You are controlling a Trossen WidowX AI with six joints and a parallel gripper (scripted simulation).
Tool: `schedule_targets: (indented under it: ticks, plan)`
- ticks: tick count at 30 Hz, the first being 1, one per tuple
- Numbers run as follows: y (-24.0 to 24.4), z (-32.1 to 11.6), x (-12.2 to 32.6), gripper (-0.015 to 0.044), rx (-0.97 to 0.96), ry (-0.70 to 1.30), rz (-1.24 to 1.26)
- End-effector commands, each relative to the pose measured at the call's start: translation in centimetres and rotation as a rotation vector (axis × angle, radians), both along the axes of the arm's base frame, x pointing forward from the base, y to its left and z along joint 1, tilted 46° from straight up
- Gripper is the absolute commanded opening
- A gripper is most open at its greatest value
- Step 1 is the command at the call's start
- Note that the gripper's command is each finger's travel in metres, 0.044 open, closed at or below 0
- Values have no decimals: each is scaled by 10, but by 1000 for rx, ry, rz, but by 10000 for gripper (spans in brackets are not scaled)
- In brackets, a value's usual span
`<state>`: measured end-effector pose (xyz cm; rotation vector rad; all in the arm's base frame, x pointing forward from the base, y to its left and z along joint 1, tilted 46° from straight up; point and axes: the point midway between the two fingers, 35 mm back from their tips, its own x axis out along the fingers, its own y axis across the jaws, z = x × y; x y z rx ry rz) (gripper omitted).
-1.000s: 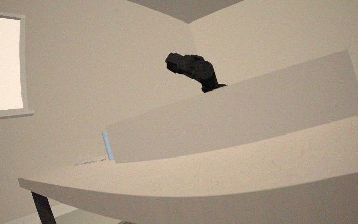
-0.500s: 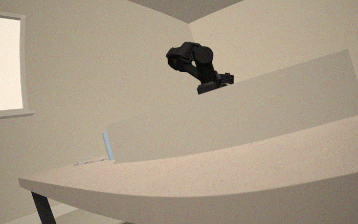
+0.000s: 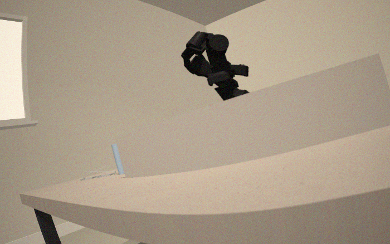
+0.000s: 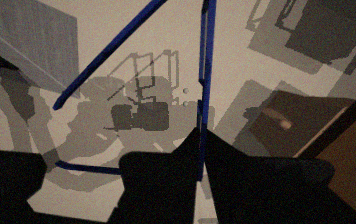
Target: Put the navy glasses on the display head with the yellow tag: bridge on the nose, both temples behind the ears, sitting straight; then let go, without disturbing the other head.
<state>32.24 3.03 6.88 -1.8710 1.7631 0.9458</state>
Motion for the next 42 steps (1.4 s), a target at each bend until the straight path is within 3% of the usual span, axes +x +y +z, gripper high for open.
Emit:
schedule_targets:
  ticks: [1, 18, 37, 42]
  plan:
    - [-9, 13, 2, 0, 11, -57, -59]
    - [-102, 104, -16, 0, 26, -520, -532]
    - [-185, 195, -97, 0, -40, -1063, -1050]
    - [-190, 202, -106, 0, -49, -1107, -1089]
